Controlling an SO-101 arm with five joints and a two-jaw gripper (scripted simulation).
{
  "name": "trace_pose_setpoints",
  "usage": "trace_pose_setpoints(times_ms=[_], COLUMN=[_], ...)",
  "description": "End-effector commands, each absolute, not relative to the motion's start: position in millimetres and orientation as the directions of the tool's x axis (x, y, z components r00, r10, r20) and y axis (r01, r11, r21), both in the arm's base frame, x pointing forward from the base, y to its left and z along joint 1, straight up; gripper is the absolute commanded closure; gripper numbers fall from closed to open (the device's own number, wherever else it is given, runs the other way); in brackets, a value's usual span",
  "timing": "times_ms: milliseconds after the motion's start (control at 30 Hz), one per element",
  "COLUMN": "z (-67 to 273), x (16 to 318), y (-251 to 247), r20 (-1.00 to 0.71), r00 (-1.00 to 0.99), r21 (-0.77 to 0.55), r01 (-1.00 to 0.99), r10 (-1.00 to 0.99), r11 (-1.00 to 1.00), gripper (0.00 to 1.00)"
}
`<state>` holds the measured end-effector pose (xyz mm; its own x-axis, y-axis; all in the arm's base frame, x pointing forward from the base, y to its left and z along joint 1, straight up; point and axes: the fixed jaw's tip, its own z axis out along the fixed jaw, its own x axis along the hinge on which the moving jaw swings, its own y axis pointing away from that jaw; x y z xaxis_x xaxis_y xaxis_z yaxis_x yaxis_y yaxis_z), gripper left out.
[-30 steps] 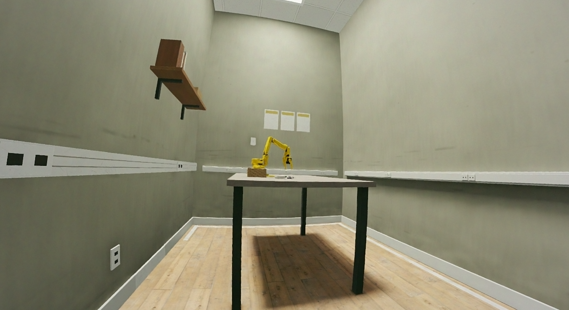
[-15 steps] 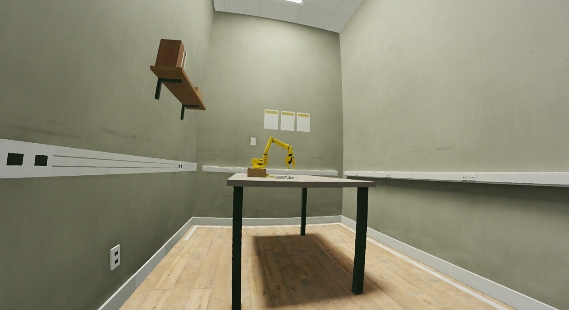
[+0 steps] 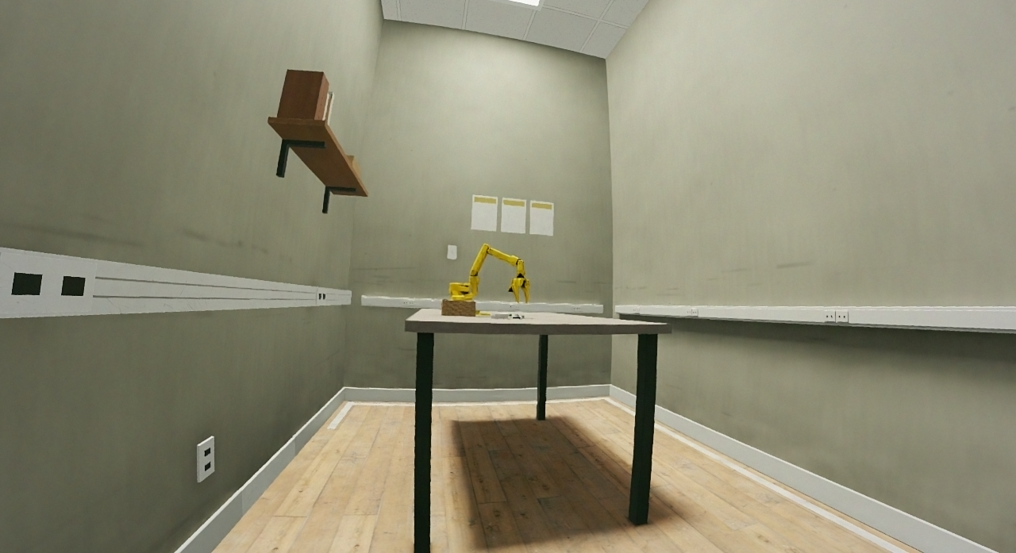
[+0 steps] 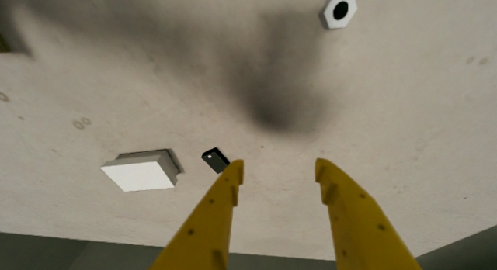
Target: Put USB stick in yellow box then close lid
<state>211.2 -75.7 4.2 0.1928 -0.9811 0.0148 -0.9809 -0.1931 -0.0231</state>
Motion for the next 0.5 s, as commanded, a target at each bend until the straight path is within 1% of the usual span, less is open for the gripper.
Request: trace_pose_setpoints(times_ms=[0, 233, 467], z=[2, 2, 1], x=[207, 202, 198], y=[-89, -109, -121], r20=[0.002, 0.003, 0.003], r00=[0.271, 0.381, 0.446], r21=[-0.003, -0.002, -0.002], r01=[-0.963, -0.924, -0.895], r10=[-0.963, -0.924, -0.895], r11=[-0.271, -0.381, -0.446], gripper=[0.78, 0.79, 0.79])
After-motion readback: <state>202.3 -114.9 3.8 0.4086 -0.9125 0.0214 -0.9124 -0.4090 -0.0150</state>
